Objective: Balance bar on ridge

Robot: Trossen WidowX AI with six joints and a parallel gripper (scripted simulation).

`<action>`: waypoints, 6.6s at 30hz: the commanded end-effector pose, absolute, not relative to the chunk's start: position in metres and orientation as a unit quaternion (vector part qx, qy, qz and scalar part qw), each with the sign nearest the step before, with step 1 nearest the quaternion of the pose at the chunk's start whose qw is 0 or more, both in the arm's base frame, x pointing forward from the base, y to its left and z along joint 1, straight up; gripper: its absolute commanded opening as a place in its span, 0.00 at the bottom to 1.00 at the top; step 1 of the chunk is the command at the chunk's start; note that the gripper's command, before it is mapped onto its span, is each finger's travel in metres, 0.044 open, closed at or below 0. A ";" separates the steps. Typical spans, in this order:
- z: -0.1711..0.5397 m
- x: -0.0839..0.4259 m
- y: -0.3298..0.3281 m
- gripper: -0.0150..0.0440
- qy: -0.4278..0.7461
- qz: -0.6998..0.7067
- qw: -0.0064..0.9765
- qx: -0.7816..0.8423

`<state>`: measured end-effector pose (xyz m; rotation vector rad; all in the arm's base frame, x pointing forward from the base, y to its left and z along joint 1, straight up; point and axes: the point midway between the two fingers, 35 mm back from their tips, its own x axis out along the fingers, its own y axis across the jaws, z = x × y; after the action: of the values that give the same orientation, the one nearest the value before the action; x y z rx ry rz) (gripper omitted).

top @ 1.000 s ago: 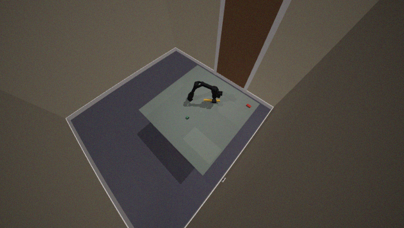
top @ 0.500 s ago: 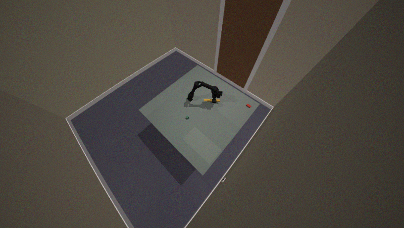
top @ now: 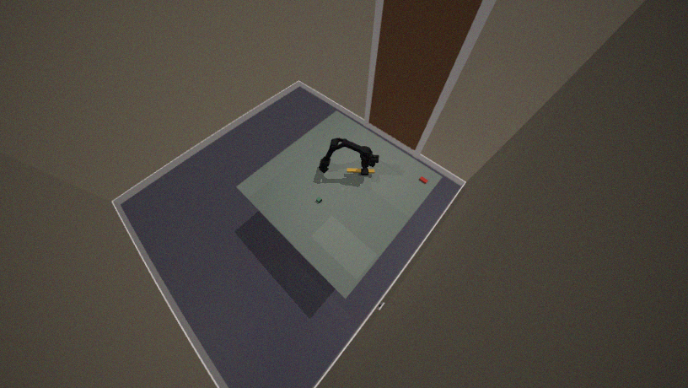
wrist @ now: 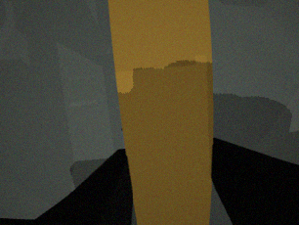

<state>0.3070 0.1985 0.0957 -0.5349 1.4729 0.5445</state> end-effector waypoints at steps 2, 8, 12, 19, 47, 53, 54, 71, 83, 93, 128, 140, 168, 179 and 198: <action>0.096 0.307 0.198 0.25 0.655 0.242 0.675 -0.238; 0.096 0.307 0.198 0.25 0.655 0.242 0.675 -0.238; 0.096 0.307 0.198 0.25 0.655 0.242 0.675 -0.238; 0.096 0.307 0.198 0.25 0.655 0.242 0.675 -0.238; 0.097 0.307 0.198 0.25 0.655 0.242 0.675 -0.238; 0.097 0.307 0.198 0.25 0.655 0.242 0.675 -0.238; 0.097 0.307 0.198 0.25 0.655 0.242 0.675 -0.238; 0.096 0.307 0.198 0.25 0.655 0.242 0.675 -0.238; 0.096 0.307 0.198 0.25 0.655 0.242 0.675 -0.238; 0.096 0.307 0.198 0.54 0.655 0.242 0.675 -0.238; 0.096 0.307 0.198 0.55 0.655 0.242 0.675 -0.238; 0.096 0.307 0.198 0.57 0.655 0.242 0.675 -0.238; 0.169 0.308 0.199 1.00 0.655 0.242 0.675 -0.238; 0.196 0.304 0.197 1.00 0.655 0.242 0.675 -0.238; 0.196 0.304 0.197 1.00 0.655 0.242 0.675 -0.238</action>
<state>0.3046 0.1969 0.1955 -0.5352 1.4733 0.5443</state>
